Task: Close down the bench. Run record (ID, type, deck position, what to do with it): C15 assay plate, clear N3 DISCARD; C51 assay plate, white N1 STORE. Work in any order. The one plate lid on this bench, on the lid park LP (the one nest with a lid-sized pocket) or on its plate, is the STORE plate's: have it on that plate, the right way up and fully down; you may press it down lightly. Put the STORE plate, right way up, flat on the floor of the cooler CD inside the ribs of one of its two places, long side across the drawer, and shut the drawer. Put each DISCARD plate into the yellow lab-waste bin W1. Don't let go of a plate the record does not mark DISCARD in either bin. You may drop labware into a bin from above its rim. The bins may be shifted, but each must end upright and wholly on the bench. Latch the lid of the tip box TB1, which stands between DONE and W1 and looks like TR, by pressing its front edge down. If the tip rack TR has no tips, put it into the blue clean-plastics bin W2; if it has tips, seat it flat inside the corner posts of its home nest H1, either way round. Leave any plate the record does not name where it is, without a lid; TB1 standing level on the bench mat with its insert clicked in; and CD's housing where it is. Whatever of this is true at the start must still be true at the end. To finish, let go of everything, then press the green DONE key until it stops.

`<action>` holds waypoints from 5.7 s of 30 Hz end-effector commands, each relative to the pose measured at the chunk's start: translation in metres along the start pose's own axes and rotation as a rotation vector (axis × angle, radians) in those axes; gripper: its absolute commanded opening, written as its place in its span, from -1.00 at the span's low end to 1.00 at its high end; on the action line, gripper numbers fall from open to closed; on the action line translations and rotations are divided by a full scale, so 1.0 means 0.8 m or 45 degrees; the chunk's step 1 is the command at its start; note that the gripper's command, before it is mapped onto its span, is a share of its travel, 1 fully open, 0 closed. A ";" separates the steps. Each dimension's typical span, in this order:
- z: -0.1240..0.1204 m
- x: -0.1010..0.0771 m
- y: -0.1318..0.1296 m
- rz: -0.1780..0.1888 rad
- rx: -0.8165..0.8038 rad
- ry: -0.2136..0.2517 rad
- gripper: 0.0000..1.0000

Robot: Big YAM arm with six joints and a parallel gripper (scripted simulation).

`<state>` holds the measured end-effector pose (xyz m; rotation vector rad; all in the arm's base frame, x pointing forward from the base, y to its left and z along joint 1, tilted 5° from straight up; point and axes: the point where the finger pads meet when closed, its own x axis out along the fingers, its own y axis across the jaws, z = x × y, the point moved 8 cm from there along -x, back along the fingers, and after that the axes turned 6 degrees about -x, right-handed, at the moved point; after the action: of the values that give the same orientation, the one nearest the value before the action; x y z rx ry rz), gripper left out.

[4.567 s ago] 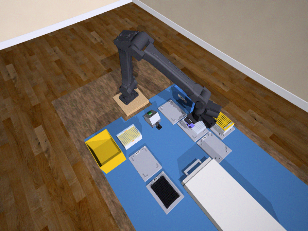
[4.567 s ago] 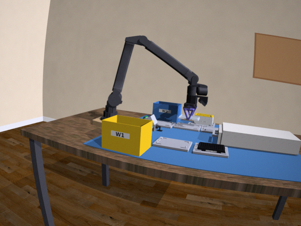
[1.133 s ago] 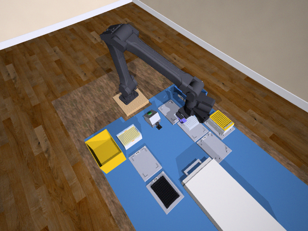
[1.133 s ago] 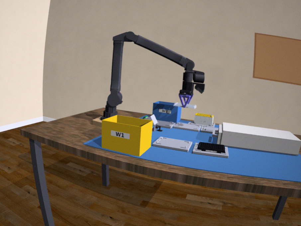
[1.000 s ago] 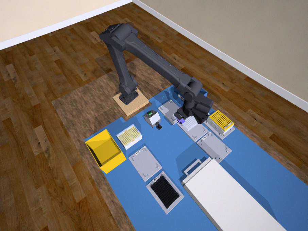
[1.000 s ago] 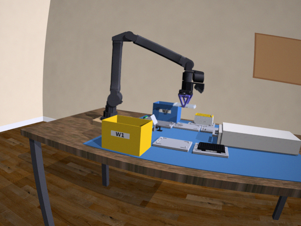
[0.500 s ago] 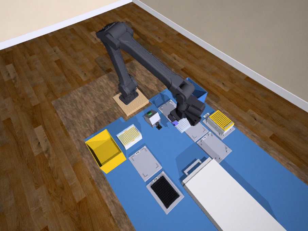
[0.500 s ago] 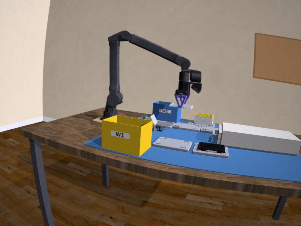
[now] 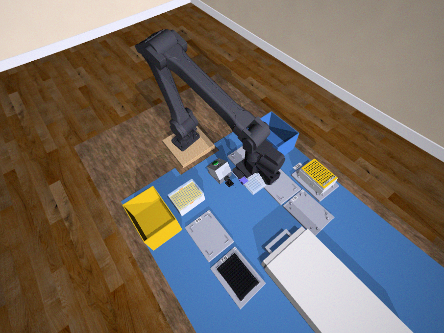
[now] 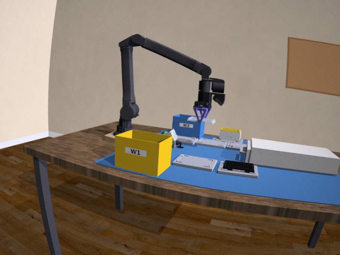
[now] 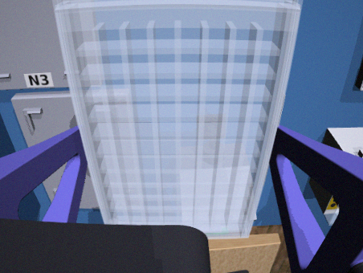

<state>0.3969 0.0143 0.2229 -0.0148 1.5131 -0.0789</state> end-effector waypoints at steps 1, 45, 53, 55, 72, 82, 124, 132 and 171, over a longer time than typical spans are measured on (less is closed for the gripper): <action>0.001 -0.015 -0.015 0.005 -0.009 -0.057 -1.00; -0.054 -0.013 -0.129 -0.007 -0.010 -0.048 -1.00; -0.063 -0.015 -0.150 -0.010 -0.010 -0.051 -1.00; -0.047 -0.029 -0.159 -0.020 -0.008 -0.087 -1.00; -0.085 -0.005 -0.199 -0.004 -0.011 -0.019 -1.00; -0.096 -0.019 -0.231 -0.021 -0.011 -0.053 -1.00; -0.139 -0.018 -0.349 -0.035 -0.012 -0.047 -1.00; -0.147 -0.025 -0.378 -0.051 -0.012 -0.060 -1.00; -0.209 -0.004 -0.464 -0.006 -0.012 -0.009 -1.00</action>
<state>0.2162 -0.3444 0.2352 -0.0157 1.5107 -0.0839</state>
